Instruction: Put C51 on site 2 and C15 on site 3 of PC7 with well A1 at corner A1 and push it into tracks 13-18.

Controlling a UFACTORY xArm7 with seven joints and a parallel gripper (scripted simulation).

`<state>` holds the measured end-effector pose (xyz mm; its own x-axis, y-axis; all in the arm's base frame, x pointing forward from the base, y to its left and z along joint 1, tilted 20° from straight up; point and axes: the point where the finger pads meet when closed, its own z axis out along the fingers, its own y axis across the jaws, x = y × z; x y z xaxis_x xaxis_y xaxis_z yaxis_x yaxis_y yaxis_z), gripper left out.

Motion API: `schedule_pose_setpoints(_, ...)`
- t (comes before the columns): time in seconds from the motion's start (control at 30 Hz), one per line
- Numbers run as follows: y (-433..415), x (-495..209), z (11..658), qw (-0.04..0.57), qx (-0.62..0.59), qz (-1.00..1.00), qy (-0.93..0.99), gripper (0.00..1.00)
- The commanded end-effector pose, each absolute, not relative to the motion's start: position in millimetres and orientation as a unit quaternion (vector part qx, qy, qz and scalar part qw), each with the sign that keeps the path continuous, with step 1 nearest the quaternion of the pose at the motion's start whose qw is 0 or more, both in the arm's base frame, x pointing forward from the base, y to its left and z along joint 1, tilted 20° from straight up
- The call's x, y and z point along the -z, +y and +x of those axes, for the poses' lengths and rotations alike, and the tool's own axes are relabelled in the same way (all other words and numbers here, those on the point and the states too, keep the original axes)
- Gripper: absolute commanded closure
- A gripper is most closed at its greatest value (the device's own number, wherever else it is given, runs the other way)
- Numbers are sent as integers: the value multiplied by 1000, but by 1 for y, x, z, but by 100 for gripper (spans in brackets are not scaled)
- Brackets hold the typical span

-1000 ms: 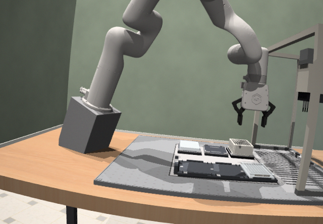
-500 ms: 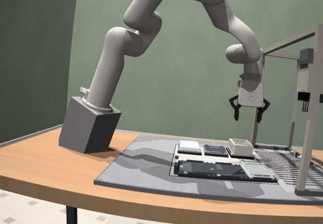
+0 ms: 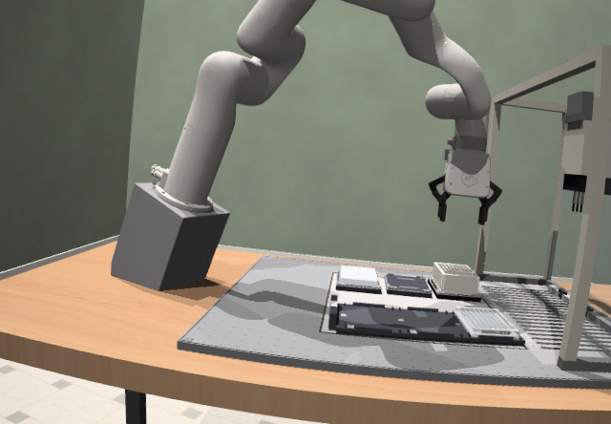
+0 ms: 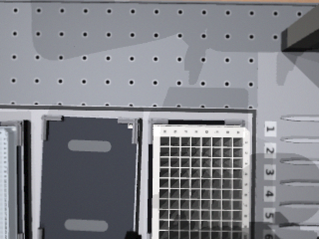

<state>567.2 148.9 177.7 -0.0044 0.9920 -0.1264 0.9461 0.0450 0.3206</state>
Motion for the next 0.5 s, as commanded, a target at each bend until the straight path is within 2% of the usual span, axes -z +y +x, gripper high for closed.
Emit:
schedule_pose_setpoints(0.0, 153, -180, 569, 161, -73, 688, 704, 0)
schedule_pose_setpoints(0.47, 152, -175, 570, 161, -73, 688, 704, 0)
